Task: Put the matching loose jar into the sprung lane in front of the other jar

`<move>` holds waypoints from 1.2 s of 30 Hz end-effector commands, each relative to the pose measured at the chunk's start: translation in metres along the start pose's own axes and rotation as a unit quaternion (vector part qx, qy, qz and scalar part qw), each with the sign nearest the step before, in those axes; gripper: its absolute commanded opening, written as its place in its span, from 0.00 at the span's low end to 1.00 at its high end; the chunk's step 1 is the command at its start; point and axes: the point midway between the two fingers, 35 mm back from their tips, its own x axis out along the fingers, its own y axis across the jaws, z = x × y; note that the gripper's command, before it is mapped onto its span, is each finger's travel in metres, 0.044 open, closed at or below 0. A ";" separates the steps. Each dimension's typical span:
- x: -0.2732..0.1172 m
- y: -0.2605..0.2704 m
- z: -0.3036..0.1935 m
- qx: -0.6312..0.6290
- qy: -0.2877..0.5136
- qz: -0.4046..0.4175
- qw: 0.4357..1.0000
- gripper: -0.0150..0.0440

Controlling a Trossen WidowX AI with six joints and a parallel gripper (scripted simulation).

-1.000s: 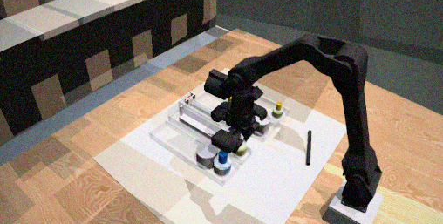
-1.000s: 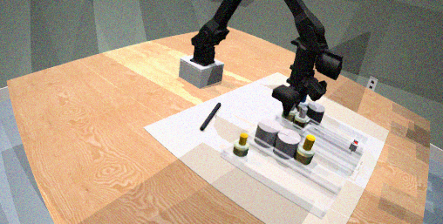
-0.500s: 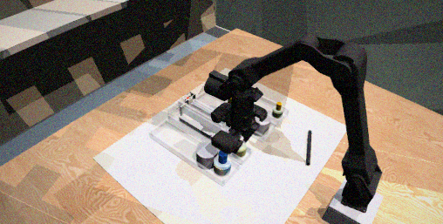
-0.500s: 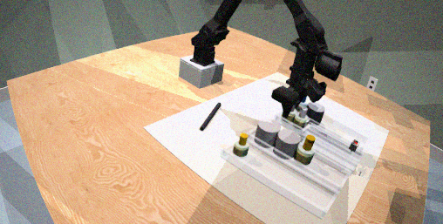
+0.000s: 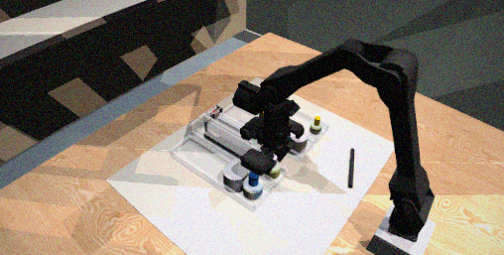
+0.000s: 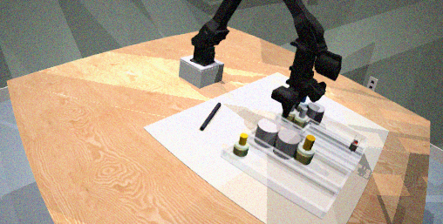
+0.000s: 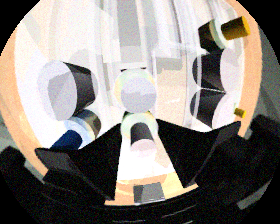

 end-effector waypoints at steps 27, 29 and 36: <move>-0.001 0.000 -0.002 -0.002 -0.008 0.000 1.000 0.25; -0.001 0.000 -0.002 -0.002 -0.008 0.000 1.000 0.25; 0.000 0.000 -0.003 -0.002 -0.008 0.000 1.000 0.25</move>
